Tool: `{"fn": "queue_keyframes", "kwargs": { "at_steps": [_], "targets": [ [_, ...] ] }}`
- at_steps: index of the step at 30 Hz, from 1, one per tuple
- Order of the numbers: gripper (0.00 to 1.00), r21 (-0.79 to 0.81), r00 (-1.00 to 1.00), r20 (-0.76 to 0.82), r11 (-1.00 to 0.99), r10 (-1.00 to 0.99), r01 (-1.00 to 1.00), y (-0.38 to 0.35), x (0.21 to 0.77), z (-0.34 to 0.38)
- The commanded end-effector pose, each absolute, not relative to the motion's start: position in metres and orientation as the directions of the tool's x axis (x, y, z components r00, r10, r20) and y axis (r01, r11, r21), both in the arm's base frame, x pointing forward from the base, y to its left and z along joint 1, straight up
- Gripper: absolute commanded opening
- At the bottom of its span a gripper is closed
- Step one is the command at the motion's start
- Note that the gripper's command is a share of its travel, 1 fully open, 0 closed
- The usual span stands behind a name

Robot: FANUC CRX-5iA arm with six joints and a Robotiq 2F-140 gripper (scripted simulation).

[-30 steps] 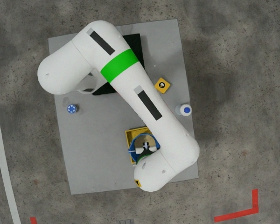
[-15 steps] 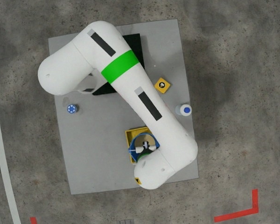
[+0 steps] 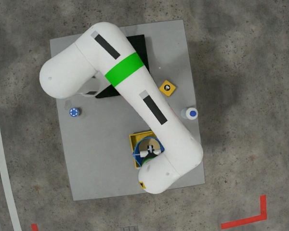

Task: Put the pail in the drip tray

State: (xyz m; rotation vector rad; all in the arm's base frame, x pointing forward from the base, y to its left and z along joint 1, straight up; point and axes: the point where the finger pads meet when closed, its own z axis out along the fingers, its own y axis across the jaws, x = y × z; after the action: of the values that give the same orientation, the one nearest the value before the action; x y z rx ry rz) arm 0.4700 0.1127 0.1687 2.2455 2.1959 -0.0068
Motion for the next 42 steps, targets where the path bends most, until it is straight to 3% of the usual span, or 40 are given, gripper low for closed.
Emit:
{"fn": "queue_keyframes", "kwargs": {
  "at_steps": [1, 42],
  "targets": [
    [0.1, 0.0, 0.022, -0.003, -0.022, 1.0, 1.0, 0.1126, 0.4706, 0.1681],
    [0.1, 0.0, 0.022, -0.003, -0.022, 1.0, 1.0, 0.1126, 0.4706, 0.1631]
  ]
}}
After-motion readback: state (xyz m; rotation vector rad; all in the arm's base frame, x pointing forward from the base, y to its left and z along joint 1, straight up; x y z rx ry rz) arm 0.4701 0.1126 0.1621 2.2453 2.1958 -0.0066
